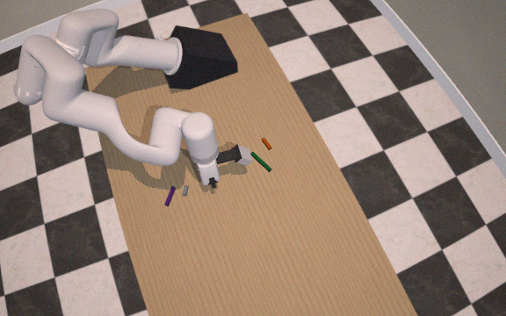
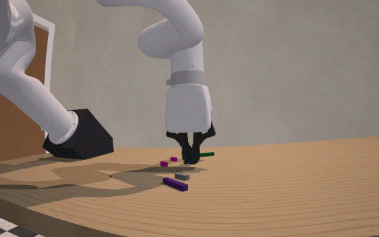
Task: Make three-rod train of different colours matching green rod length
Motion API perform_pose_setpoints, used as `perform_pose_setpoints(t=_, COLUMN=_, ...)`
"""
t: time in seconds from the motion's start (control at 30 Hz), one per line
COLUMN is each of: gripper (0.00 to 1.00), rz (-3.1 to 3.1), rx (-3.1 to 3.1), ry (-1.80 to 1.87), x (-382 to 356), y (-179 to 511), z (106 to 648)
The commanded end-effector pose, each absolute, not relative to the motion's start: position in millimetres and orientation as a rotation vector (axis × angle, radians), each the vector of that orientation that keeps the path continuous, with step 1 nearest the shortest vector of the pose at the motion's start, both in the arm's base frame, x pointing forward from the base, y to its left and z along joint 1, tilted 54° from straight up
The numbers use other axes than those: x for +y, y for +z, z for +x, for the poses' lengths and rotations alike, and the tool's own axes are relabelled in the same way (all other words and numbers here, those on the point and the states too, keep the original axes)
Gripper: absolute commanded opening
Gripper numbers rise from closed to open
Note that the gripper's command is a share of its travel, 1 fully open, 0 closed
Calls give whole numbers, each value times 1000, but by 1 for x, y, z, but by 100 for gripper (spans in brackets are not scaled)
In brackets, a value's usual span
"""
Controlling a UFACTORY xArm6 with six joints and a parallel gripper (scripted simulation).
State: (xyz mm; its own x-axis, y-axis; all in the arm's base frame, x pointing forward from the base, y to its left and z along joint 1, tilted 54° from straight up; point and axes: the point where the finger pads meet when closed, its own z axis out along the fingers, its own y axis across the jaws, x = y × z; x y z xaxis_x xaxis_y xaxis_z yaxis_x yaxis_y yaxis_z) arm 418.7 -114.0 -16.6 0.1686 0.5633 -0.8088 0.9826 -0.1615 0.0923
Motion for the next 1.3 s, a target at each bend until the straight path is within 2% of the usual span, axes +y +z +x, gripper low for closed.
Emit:
perform_pose_setpoints(t=0.0, gripper=4, rz=1810, rx=1465, ry=-837, x=-113, y=-16, z=420)
perform_pose_setpoints(t=1.27, gripper=4, rz=1810, rx=1465, ry=-837, x=-122, y=-23, z=419)
